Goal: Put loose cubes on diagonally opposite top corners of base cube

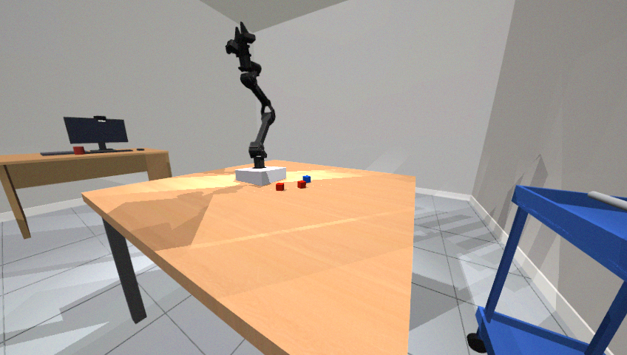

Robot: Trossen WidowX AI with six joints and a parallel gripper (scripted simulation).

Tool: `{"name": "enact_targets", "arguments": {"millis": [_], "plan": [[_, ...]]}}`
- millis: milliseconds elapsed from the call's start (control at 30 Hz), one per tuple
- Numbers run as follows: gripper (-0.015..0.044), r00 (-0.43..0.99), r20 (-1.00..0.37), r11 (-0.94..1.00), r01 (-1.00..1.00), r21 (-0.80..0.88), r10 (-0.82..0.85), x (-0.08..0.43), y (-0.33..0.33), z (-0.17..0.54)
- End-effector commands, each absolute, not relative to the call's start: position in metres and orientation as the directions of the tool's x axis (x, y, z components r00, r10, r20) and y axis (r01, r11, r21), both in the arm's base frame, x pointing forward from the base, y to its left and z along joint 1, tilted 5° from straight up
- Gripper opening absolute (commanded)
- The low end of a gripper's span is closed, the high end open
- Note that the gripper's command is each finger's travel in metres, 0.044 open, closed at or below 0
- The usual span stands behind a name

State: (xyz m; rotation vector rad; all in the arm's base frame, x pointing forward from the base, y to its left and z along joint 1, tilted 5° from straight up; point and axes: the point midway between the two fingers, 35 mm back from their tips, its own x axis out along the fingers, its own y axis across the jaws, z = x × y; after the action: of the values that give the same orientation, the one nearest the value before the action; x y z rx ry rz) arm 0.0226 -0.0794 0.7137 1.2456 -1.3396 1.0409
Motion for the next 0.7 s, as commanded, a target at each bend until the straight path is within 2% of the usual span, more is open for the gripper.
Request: {"name": "enact_targets", "arguments": {"millis": [0, 333, 667], "plan": [[0.0265, 0.074, 0.966, 0.181, -0.976, 0.121, -0.248, 0.041, -0.115, 0.704], [0.0265, 0.214, 0.855, 0.328, -0.858, 0.396, -0.472, 0.091, -0.190, 0.671], [0.0265, 0.374, 0.675, 0.372, -0.618, 0.693, -0.636, 0.149, -0.246, 0.620]]}}
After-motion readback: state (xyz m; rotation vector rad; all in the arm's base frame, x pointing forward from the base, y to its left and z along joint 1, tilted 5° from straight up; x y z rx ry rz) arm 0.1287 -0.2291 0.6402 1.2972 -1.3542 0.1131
